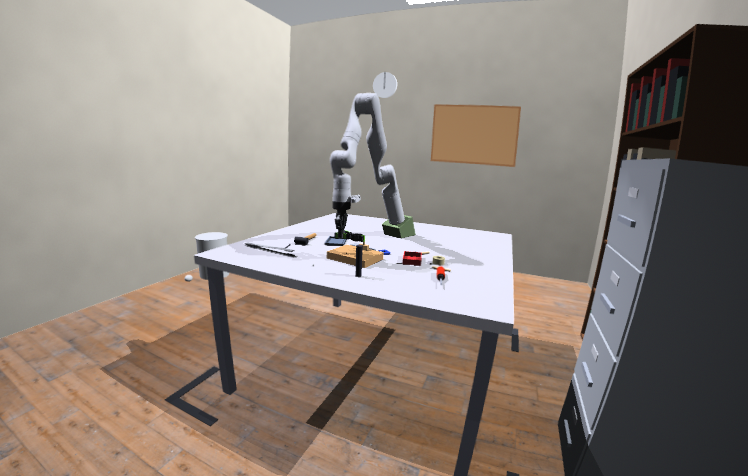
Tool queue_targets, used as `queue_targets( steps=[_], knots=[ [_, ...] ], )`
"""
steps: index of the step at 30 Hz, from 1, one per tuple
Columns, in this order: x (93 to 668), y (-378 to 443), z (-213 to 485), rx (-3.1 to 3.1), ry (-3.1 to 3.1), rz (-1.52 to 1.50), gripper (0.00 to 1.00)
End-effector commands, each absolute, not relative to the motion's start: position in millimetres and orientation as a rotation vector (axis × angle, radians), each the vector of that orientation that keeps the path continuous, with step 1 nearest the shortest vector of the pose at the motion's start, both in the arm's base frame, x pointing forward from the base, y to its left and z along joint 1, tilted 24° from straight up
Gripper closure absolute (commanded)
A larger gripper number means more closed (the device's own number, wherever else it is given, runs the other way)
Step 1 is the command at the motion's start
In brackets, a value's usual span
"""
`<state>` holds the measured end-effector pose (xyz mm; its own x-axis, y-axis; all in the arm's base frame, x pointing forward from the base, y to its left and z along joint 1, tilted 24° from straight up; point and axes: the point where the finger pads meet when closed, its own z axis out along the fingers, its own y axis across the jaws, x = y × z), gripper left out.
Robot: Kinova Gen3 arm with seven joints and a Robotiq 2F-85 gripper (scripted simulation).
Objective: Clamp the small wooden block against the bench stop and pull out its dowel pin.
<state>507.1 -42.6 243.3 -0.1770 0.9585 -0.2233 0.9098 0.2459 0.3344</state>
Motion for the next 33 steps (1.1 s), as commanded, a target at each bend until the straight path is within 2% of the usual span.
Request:
queue_targets(
  steps=[1,33],
  knots=[
    [507.4,-42.4,244.0,1.711,2.141,0.176,0.9],
    [513.5,-44.8,229.3,1.711,2.141,0.176,0.9]
  ],
)
